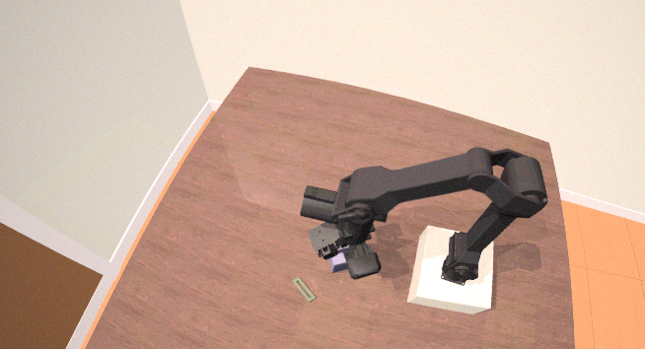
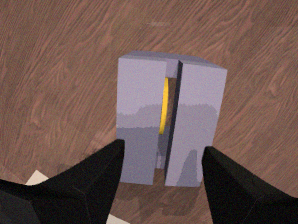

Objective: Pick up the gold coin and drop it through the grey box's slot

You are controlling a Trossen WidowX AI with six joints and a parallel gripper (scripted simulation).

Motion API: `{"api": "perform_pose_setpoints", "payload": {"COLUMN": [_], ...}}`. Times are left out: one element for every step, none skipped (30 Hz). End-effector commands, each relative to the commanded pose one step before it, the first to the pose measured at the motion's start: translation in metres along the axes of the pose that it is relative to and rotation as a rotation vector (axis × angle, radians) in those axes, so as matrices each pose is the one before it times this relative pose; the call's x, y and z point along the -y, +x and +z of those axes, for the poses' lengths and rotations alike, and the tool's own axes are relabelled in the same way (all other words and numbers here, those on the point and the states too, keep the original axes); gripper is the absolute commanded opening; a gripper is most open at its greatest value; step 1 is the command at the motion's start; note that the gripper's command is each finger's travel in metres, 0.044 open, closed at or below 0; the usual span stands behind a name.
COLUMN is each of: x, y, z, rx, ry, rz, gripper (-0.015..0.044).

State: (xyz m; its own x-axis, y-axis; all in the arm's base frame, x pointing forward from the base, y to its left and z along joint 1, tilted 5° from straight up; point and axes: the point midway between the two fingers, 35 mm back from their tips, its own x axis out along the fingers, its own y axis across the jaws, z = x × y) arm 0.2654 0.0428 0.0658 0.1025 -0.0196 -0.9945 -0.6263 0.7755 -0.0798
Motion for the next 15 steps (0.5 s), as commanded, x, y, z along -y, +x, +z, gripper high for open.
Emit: {"api": "perform_pose_setpoints", "payload": {"x": [0.00122, -0.00001, -0.00001, 0.00000, 0.00000, -0.00005, -0.00024, -0.00065, -0.00097, -0.00074, -0.00027, 0.00000, 0.00000, 0.00000, 0.00000], "y": [-0.01325, -0.00219, -0.00073, 0.00000, 0.00000, -0.00248, -0.00747, -0.01254, -0.01263, -0.00760, -0.00254, 0.00000, 0.00000, 0.00000, 0.00000], "z": [0.00206, -0.00004, -0.00002, 0.00000, 0.00000, -0.00009, -0.00041, -0.00117, -0.00178, -0.00137, -0.00051, 0.00000, 0.00000, 0.00000, 0.00000], "rx": [0.00832, -0.00006, -0.00002, 0.00000, 0.00000, -0.00040, -0.00120, -0.00205, -0.00211, -0.00129, -0.00044, 0.00000, 0.00000, 0.00000, 0.00000], "ry": [0.0004, 0.0000, 0.0000, 0.0000, 0.0000, -0.0001, -0.0003, -0.0005, -0.0005, -0.0003, -0.0001, 0.0000, 0.0000, 0.0000, 0.0000], "rz": [-0.00529, 0.00004, 0.00002, 0.00000, 0.00000, 0.00029, 0.00088, 0.00149, 0.00151, 0.00092, 0.00031, 0.00000, 0.00000, 0.00000, 0.00000], "gripper": [0.0292, 0.0318, 0.0344, 0.0371, 0.0397, 0.0423, 0.0440, 0.0440, 0.0440, 0.0440, 0.0440, 0.0440, 0.0440, 0.0440, 0.0440]}}
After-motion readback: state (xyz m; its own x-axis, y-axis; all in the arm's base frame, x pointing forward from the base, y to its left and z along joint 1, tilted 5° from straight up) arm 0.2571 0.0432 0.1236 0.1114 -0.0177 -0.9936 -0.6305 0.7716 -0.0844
